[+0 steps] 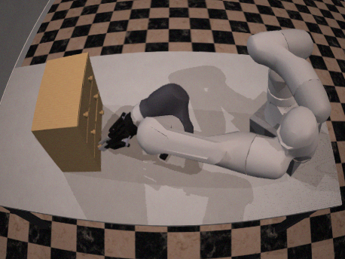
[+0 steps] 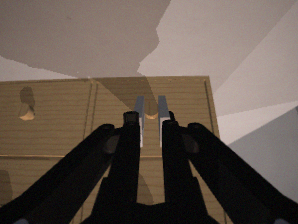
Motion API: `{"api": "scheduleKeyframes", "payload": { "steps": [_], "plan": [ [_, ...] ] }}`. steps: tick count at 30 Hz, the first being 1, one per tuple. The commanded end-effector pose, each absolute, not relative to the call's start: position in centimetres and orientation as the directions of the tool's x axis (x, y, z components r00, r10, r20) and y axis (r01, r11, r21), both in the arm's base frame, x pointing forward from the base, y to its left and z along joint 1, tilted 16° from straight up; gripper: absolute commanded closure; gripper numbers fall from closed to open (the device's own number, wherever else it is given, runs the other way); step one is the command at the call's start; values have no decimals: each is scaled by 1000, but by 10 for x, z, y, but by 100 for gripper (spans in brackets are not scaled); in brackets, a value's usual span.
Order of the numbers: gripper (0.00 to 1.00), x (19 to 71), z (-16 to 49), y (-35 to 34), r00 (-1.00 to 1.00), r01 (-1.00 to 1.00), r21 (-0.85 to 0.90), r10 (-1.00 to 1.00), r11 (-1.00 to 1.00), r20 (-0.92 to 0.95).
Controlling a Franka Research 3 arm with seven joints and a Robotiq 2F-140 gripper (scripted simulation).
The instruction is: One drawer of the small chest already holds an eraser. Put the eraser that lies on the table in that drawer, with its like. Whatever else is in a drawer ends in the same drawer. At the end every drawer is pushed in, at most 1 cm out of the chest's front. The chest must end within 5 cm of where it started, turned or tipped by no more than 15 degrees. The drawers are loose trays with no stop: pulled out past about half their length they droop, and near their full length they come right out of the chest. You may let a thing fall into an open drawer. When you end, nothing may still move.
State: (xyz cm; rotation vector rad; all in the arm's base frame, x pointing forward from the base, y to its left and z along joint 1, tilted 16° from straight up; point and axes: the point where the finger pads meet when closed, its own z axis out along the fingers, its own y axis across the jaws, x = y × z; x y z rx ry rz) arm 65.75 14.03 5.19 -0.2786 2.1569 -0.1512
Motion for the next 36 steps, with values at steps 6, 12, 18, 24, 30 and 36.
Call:
{"api": "scheduleKeyframes", "payload": {
  "steps": [6,12,18,24,30,36],
  "plan": [
    [92,657,54,138,-544,-141,-219,-260,965,-797],
    [92,654,53,138,-544,-141,-219,-261,965,-797],
    [92,650,52,137,-544,-141,-219,-260,965,-797],
    [92,644,51,136,-544,-141,-219,-260,965,-797],
    [92,639,50,135,-544,-141,-219,-260,965,-797],
    [92,631,49,134,-544,-141,-219,-260,965,-797]
  ]
}}
